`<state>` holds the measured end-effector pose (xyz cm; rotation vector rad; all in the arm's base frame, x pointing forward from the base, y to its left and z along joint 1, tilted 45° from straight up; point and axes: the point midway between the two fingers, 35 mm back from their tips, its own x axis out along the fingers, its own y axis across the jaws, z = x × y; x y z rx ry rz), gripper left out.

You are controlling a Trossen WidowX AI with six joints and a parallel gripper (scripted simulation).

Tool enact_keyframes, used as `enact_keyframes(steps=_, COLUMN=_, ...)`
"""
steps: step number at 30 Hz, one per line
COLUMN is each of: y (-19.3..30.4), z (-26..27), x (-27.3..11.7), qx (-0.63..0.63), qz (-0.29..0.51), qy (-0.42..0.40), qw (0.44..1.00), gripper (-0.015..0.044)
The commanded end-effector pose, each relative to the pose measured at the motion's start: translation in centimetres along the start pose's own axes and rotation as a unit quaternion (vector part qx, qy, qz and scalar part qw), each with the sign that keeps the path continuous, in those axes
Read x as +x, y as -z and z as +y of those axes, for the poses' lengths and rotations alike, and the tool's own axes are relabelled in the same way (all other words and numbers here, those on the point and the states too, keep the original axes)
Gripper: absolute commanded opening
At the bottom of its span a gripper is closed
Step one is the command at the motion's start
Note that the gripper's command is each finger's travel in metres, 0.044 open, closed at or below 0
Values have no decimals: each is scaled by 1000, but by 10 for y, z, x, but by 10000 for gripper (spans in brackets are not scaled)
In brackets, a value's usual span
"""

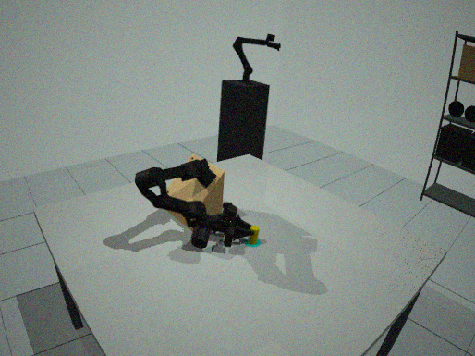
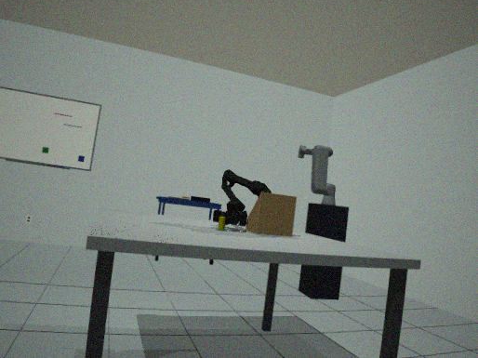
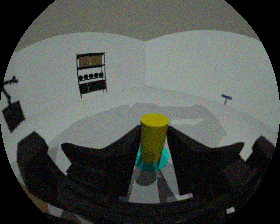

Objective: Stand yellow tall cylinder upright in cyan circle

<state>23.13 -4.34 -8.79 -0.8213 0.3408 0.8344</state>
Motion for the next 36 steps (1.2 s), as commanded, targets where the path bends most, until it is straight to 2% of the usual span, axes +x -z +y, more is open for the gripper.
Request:
enact_keyframes(steps=1, y=-1, z=0, x=0, qx=-2, qz=-3, qy=0, qw=1000, gripper=131)
enact_keyframes(steps=11, y=-1, z=0, x=0, qx=-2, qz=-3, qy=0, qw=1000, gripper=394)
enact_keyframes(steps=17, y=-3, z=-1, x=0, qx=-2, qz=-2, qy=-1, qw=1000, gripper=400)
enact_keyframes(steps=36, y=-84, z=-1, x=-10, qx=-5, qz=-6, qy=1, qw=1000, gripper=400)
